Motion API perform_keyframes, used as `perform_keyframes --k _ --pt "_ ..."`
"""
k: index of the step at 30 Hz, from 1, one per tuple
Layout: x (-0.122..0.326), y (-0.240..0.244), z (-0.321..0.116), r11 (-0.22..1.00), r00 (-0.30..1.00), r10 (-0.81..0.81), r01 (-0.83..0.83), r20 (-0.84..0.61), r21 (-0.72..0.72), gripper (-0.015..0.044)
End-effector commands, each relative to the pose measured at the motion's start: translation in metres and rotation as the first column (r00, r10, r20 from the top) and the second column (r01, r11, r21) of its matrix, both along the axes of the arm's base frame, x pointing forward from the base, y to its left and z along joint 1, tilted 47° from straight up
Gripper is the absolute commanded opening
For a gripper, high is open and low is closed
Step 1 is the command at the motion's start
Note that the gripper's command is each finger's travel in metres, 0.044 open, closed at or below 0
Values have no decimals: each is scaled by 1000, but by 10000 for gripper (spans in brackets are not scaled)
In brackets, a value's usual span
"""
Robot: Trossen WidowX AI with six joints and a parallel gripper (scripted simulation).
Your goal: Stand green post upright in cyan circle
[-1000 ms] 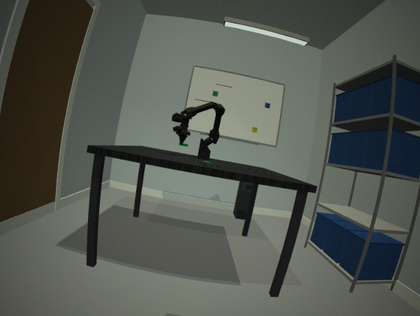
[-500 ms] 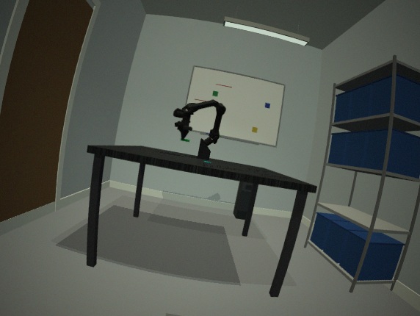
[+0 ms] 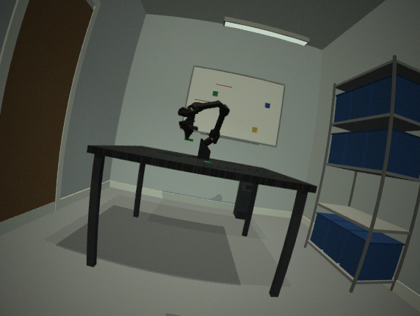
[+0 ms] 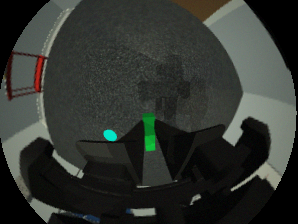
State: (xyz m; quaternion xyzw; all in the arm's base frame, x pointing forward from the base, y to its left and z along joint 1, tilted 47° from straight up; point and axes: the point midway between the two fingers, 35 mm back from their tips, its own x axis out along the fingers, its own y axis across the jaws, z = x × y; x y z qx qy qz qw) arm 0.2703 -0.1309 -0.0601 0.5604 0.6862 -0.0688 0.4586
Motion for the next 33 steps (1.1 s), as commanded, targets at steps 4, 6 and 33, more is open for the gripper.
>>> perform_keyframes --k 4,6,33 --pt "11 9 14 999 998 43 -42 49 -4 23" --pt "14 11 19 998 996 57 -56 64 -7 23" --pt "48 59 79 969 936 245 -241 252 -49 23"
